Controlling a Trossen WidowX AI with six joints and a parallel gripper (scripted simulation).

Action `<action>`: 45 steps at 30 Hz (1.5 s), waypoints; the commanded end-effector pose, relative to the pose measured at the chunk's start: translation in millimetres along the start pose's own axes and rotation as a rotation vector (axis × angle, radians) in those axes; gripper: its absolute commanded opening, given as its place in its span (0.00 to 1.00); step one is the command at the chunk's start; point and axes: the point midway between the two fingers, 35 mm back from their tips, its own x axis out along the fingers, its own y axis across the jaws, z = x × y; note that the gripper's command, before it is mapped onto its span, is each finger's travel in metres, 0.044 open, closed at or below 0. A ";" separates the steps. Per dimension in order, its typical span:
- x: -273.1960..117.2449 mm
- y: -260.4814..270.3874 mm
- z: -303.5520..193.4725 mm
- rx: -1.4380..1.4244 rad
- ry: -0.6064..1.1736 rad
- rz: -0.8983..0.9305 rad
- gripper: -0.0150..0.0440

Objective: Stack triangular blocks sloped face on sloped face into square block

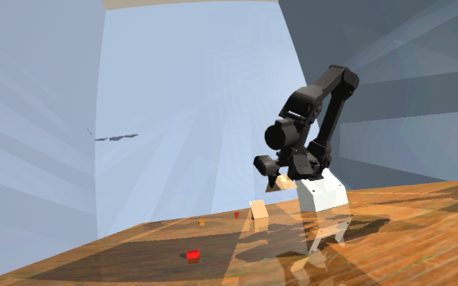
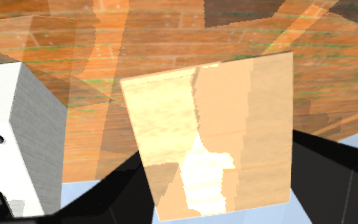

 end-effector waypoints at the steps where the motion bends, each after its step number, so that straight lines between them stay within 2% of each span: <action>1: 0.9 0.1 0.1 0.023 -0.004 0.004 0.25; 45: 17.0 9.3 -8.1 1.484 -0.147 0.355 0.25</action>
